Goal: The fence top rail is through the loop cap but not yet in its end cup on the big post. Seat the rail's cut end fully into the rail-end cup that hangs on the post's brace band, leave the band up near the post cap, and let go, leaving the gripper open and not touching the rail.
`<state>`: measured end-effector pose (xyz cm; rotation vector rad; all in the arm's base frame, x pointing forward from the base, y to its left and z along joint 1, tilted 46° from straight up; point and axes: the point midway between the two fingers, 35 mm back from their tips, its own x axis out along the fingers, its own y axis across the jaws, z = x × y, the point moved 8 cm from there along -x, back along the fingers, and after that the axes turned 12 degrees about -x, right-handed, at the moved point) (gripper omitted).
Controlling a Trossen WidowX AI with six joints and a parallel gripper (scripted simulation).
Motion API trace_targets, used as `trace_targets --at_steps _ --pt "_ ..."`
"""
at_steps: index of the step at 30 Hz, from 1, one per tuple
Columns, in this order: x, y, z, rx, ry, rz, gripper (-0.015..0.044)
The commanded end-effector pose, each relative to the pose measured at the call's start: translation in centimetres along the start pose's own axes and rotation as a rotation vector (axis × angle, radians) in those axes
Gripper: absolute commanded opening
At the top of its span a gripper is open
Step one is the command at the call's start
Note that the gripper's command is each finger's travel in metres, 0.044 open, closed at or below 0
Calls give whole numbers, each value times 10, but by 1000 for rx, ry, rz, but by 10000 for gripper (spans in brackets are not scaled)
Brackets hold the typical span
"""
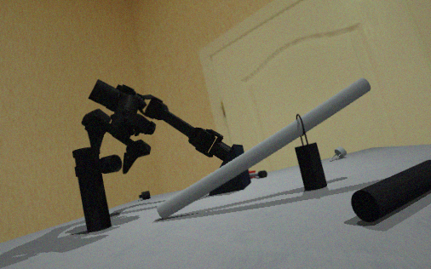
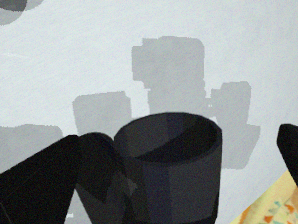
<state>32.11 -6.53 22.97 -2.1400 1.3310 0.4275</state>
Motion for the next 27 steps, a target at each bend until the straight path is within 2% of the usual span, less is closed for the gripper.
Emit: trace_targets --at_steps 1,14,26,27 --pt "8 2 1 -6 -5 4 440" --pt "26 4 1 -7 -1 2 440" --pt "26 4 1 -7 -1 2 125" --pt "26 4 1 -7 -1 2 118"
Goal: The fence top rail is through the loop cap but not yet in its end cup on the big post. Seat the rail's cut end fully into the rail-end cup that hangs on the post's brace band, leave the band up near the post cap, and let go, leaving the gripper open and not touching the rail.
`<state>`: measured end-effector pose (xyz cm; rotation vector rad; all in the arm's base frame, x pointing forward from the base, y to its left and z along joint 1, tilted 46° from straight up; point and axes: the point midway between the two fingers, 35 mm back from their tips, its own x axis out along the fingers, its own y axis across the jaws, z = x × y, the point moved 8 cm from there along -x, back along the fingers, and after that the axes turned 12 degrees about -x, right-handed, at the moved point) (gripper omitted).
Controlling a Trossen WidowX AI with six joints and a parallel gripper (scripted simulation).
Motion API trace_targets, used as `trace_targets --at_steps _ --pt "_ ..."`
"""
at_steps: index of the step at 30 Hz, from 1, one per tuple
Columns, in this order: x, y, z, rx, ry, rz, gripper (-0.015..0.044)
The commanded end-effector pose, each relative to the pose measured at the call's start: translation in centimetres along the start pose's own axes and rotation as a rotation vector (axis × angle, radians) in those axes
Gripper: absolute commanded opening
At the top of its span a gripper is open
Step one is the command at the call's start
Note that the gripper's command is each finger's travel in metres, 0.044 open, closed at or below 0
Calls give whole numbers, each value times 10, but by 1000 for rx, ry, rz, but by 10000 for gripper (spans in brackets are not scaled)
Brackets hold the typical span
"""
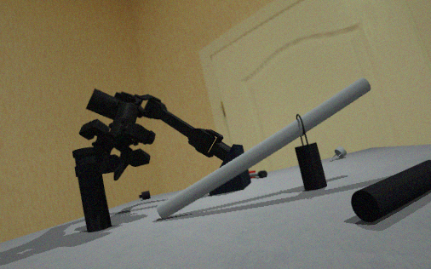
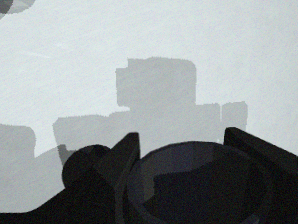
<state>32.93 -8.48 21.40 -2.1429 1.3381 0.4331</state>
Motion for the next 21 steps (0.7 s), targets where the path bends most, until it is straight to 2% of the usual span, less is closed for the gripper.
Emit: trace_targets --at_steps 1,2,6,21 --pt "0 0 0 -1 -2 -3 112" --pt "0 0 0 -1 -2 -3 105" --pt "-2 3 -1 -31 -20 -7 0" --pt "-7 13 -5 -138 -79 -20 0"
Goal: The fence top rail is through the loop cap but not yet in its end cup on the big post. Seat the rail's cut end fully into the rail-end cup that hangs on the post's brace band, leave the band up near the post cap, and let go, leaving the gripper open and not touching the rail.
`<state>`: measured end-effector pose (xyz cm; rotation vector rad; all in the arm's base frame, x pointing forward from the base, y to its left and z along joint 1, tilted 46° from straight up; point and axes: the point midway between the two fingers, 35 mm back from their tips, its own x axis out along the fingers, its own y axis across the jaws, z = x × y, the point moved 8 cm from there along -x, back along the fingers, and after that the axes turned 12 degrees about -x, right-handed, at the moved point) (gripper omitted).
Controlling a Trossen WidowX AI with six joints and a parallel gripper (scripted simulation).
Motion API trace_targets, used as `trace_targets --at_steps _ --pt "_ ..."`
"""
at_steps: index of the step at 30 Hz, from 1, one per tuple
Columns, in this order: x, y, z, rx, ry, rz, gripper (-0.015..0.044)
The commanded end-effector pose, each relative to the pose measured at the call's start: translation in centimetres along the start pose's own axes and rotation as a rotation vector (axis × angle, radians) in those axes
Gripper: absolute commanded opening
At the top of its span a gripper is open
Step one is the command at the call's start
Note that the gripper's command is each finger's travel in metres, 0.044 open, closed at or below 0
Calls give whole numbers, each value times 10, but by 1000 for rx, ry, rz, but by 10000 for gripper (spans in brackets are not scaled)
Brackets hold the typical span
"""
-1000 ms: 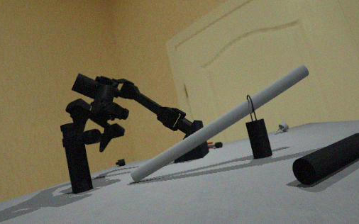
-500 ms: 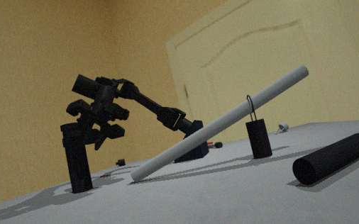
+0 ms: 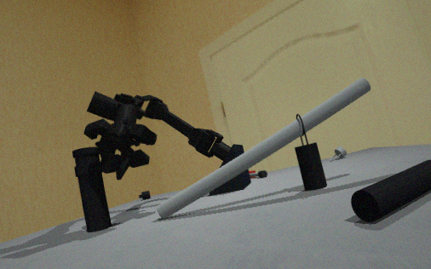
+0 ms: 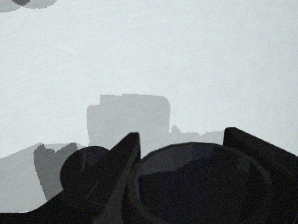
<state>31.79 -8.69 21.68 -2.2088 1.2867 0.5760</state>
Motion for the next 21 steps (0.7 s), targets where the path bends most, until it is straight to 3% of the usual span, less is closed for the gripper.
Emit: trace_targets --at_steps 1,21 --pt "-2 3 0 -31 -17 -3 0" --pt "-8 15 -5 -156 -87 -17 0"
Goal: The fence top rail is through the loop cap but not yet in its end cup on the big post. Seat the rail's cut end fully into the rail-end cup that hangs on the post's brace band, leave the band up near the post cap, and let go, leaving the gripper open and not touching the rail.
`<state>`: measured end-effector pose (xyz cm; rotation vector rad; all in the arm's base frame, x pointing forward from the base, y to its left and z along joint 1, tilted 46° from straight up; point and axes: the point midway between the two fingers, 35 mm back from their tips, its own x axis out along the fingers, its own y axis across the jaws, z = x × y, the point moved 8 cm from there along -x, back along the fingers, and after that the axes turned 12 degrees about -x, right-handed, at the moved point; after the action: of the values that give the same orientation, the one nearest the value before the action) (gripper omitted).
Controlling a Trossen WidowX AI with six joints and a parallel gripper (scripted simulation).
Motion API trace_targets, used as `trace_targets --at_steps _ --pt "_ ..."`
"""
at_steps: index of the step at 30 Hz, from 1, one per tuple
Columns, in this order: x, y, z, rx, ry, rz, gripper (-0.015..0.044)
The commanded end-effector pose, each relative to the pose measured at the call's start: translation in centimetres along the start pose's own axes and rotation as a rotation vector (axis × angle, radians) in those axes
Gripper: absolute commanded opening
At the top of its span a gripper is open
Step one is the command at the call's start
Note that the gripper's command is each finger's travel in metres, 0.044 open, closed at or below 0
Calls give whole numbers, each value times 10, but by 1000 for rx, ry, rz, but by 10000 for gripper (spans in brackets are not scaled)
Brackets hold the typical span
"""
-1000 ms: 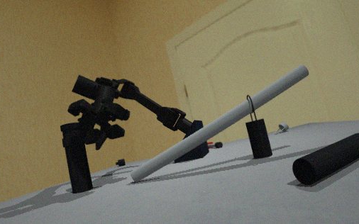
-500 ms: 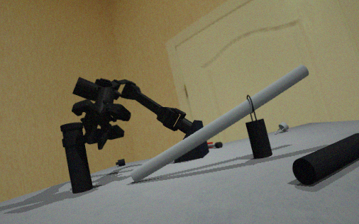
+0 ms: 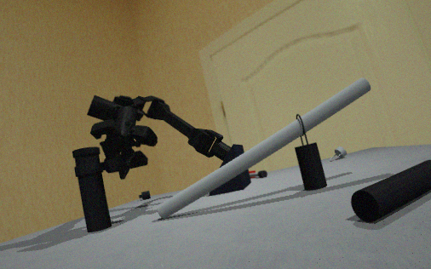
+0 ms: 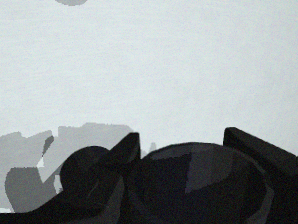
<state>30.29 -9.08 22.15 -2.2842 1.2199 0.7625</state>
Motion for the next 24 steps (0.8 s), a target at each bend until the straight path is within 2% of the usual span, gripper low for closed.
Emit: trace_targets --at_steps 1,24 --pt "-1 1 0 -11 -7 -1 0" --pt "0 -1 0 6 7 5 0"
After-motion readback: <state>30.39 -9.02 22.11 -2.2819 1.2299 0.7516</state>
